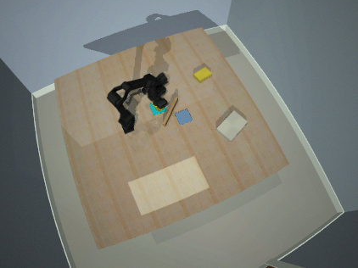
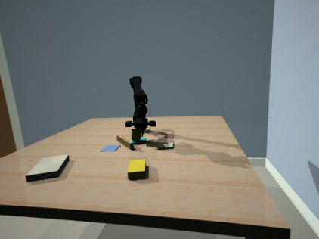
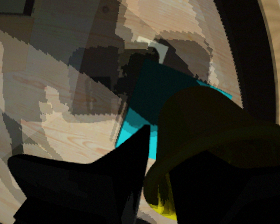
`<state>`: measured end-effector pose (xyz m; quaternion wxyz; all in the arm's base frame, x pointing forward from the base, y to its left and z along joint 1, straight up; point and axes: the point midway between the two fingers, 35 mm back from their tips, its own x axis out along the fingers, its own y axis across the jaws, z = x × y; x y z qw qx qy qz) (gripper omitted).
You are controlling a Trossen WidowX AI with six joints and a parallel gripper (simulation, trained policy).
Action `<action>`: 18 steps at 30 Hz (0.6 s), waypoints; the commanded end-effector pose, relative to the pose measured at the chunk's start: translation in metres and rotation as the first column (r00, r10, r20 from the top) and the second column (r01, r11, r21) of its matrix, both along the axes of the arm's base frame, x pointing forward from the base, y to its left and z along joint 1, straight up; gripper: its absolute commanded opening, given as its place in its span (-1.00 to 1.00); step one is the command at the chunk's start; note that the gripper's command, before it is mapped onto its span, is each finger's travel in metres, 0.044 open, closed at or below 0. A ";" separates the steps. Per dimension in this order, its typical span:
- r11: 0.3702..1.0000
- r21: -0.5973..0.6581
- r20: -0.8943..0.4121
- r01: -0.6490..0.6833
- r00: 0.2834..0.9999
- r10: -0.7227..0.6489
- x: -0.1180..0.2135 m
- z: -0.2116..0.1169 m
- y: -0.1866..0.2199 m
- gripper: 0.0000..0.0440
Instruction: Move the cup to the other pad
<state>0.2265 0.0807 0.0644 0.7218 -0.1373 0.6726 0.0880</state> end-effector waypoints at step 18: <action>0.995 0.101 0.112 0.026 0.993 -0.037 0.002 0.015 0.000 -0.19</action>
